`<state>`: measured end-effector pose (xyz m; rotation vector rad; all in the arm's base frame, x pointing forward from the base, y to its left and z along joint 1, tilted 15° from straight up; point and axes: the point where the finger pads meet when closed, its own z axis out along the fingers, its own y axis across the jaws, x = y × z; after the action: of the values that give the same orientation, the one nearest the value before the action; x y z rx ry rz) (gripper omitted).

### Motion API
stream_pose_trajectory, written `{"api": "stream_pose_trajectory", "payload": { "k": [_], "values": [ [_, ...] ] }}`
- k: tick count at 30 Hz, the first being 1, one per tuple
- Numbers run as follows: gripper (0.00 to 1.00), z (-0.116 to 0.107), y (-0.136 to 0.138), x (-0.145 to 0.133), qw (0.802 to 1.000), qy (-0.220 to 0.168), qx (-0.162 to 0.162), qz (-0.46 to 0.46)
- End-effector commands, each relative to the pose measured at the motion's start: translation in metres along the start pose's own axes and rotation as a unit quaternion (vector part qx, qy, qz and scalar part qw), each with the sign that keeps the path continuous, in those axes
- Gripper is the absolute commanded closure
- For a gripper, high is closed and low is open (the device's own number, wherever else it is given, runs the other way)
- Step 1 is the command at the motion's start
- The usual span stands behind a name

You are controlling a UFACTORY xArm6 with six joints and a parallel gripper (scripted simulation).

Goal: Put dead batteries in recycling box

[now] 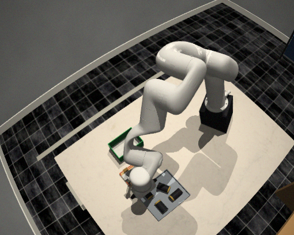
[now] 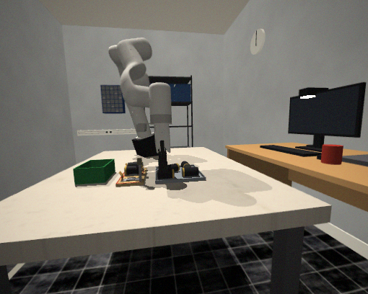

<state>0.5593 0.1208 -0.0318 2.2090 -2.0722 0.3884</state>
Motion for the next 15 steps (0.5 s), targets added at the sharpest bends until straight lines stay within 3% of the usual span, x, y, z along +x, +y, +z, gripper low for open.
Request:
{"api": "stream_pose_trajectory", "payload": {
  "k": [1,8,15],
  "values": [
    [0.49,-0.018,-0.002,0.000,1.000,-0.001,0.002,0.000],
    [0.49,-0.045,-0.002,0.000,1.000,-0.001,0.002,0.000],
    [0.49,-0.049,-0.001,0.000,1.000,-0.001,0.002,0.000]
  ]
}}
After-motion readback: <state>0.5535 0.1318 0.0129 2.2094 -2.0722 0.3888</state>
